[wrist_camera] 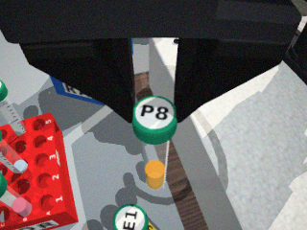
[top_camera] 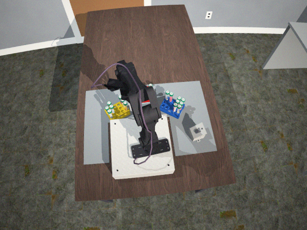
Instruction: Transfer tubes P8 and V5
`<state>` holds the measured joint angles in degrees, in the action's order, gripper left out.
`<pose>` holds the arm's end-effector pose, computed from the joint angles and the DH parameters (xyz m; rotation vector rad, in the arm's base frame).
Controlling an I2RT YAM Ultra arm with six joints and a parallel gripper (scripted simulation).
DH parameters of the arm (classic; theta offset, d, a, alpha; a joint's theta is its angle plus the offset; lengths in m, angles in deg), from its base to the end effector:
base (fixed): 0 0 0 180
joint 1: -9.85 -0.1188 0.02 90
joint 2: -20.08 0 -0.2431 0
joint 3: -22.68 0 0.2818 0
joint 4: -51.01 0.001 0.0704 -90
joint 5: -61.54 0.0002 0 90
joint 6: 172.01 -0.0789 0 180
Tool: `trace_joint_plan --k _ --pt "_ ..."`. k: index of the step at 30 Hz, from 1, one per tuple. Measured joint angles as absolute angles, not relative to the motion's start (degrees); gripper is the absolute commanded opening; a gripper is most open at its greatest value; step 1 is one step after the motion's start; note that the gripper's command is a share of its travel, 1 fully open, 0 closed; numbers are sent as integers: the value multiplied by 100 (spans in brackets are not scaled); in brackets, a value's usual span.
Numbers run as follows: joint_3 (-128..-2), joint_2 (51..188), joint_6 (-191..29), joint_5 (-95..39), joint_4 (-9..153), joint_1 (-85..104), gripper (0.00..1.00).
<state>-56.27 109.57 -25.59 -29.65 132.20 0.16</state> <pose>0.2856 0.0514 0.1611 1.7023 -2.6167 -0.0485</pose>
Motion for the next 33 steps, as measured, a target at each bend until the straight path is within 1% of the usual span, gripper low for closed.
trace_joint_plan --k 23,33 --pt "-5439 10658 -4030 -2983 13247 -1490 0" --pt "-5659 10852 -4218 -2983 13242 -1490 0"
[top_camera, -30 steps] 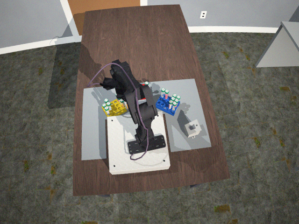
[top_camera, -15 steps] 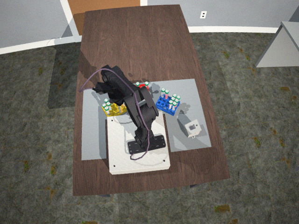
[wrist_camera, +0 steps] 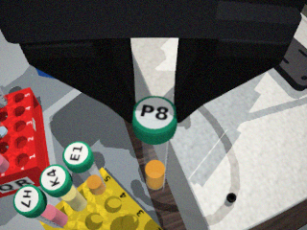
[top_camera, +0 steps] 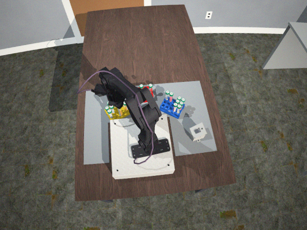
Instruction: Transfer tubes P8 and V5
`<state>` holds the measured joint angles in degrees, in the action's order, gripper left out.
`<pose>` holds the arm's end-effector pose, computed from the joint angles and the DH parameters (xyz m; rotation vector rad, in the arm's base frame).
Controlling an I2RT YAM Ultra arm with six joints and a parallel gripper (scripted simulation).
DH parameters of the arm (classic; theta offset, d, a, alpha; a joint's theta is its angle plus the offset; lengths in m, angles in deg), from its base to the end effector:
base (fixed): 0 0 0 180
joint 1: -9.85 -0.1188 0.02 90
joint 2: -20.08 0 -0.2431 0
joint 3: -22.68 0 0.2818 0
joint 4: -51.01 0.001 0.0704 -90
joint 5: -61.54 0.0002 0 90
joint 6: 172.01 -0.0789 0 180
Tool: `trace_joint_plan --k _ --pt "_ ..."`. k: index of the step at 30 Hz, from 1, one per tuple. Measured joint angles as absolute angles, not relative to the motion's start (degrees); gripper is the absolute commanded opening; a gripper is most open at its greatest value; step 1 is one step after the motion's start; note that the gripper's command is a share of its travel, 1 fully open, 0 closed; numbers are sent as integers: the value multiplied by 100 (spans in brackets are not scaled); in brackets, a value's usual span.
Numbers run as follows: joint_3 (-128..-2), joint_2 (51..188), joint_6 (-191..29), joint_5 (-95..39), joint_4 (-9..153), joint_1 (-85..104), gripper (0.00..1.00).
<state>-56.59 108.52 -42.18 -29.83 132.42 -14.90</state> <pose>0.2620 0.1240 0.1676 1.6743 -2.6498 -0.0392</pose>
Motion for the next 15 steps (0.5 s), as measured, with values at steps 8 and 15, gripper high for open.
trace_joint_plan --k 8,15 --pt "-5891 11119 -4218 -2983 13231 -1466 0" --pt "-6127 11331 -4202 -2983 13231 -1464 0"
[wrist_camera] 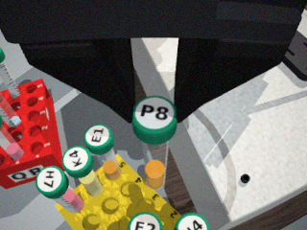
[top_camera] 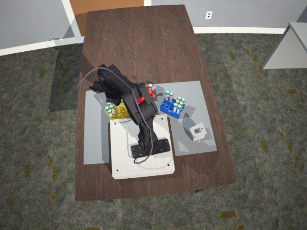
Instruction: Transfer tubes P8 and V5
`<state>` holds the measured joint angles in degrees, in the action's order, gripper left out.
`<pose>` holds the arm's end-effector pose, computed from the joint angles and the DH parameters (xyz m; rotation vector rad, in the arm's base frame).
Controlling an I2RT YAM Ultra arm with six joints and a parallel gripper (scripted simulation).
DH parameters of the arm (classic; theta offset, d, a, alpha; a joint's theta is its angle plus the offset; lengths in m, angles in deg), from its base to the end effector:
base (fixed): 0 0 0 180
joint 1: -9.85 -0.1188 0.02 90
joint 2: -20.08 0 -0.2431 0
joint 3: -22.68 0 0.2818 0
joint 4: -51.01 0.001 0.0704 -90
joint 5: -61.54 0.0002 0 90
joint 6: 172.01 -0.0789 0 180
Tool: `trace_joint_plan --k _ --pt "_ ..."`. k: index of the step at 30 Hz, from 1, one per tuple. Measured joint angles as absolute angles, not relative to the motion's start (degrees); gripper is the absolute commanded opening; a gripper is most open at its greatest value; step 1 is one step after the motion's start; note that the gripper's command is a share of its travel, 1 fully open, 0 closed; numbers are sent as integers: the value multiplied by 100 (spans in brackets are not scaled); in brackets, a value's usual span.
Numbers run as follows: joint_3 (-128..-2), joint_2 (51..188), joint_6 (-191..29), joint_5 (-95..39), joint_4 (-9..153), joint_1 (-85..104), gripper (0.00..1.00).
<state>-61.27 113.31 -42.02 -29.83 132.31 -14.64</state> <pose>0.2810 0.1312 0.1668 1.6720 -2.6514 -0.0393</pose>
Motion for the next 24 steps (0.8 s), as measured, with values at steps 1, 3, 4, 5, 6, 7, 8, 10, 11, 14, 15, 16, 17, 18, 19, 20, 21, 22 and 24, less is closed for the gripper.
trace_joint_plan --k 1,3,4,5,6,7,8,10,11,14,15,16,17,18,19,20,21,22,24 --pt "-6164 11368 -4200 -2983 13231 -1457 0" --pt "-6241 11444 -4196 -2983 13236 -1446 0" --pt "-6278 11482 -4194 -2983 13236 -1446 0" --pt "-6317 11519 -4191 -2983 13238 -1448 0" --pt "-6354 11554 -4189 -2983 13240 -1446 0" --pt "-6394 11591 -4185 -2983 13242 -1446 0" --pt "-6426 11622 -4185 -2983 13240 -1444 0" --pt "-6464 11659 -4183 -2983 13249 -1435 0" --pt "-6485 11678 -4180 -2983 13257 -1438 0" --pt "-6593 11764 -4174 -2983 13273 -1438 0" --pt "-6634 11799 -4172 -2983 13275 -1435 0" --pt "-6676 11834 -4169 -2983 13277 -1431 0" --pt "-6719 11871 -4169 -2983 13279 -1424 0" --pt "-6761 11908 -4167 -2983 13281 -1418 0" --pt "-6802 11945 -4165 -2983 13284 -1418 0" --pt "-6844 11982 -4163 -2983 13288 -1418 0" --pt "-6885 12019 -4161 -2983 13292 -1418 0" --pt "-6927 12056 -4159 -2983 13297 -1418 0" --pt "-7010 12129 -4154 -2983 13310 -1416 0"
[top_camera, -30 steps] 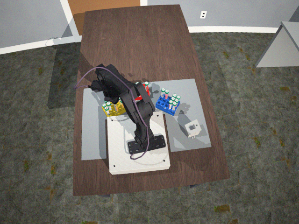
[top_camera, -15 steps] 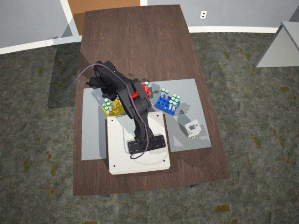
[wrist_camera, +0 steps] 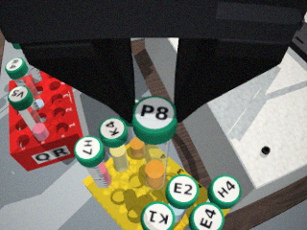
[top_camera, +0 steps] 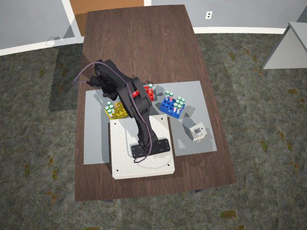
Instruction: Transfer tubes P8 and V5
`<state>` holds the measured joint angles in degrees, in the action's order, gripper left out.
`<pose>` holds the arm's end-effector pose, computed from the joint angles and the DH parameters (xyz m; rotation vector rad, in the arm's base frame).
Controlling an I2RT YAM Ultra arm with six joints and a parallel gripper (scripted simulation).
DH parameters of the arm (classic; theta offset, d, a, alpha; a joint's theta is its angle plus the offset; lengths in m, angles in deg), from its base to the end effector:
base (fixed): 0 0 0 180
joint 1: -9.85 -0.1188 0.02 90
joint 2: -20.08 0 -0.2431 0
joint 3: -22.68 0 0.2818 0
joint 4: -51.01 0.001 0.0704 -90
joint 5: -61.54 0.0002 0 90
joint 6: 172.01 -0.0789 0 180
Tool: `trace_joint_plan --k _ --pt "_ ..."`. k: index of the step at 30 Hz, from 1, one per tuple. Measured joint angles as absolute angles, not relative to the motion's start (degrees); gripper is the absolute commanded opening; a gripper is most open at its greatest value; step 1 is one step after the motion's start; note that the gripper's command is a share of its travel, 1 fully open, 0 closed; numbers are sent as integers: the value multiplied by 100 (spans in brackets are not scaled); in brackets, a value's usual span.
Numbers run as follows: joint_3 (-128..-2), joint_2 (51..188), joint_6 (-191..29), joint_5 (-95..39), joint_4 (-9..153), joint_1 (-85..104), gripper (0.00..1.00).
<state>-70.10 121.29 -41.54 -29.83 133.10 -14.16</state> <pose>0.3135 0.1428 0.1667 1.6727 -2.6524 -0.0391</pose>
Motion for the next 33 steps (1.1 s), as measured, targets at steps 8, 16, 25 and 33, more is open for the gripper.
trace_joint_plan --k 8,16,25,33 --pt "-7275 12341 -4143 -2983 13365 -1403 0" --pt "-7561 12583 -4132 -2983 13395 -1389 0" --pt "-7563 12579 -4132 -2983 13400 -1389 0" --pt "-7563 12581 -4132 -2983 13400 -1389 0"
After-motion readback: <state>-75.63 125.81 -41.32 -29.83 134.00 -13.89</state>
